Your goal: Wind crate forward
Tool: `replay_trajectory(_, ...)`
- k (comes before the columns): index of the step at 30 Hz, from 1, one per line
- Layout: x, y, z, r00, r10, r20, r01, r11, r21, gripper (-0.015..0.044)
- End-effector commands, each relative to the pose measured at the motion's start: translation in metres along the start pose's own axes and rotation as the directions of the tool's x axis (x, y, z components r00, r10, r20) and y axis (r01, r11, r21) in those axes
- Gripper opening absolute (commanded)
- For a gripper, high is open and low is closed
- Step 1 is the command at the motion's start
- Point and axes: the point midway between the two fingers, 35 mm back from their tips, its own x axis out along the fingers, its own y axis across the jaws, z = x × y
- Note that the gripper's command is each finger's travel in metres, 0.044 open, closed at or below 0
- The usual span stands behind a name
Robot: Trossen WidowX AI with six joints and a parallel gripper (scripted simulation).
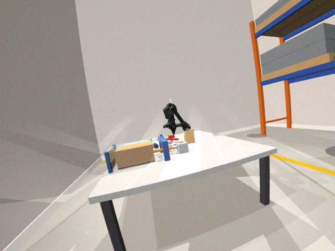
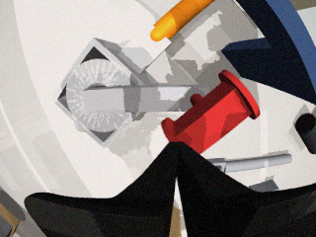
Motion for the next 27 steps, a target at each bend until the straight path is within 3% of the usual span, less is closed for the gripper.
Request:
replay_trajectory(1, 0.0, -0.006, -0.006, 1.0, -0.005, 0.001, 0.005, 1.0, -0.004, 0.0)
replay_trajectory(12, -0.001, -0.013, -0.014, 1.0, -0.005, 0.0, 0.005, 1.0, -0.004, 0.0)
replay_trajectory(19, -0.048, -0.011, -0.012, 1.0, -0.004, 0.001, 0.004, 1.0, 0.0, 0.0)
replay_trajectory(27, -0.05, -0.01, -0.012, 1.0, -0.004, 0.001, 0.004, 1.0, 0.0, 0.0)
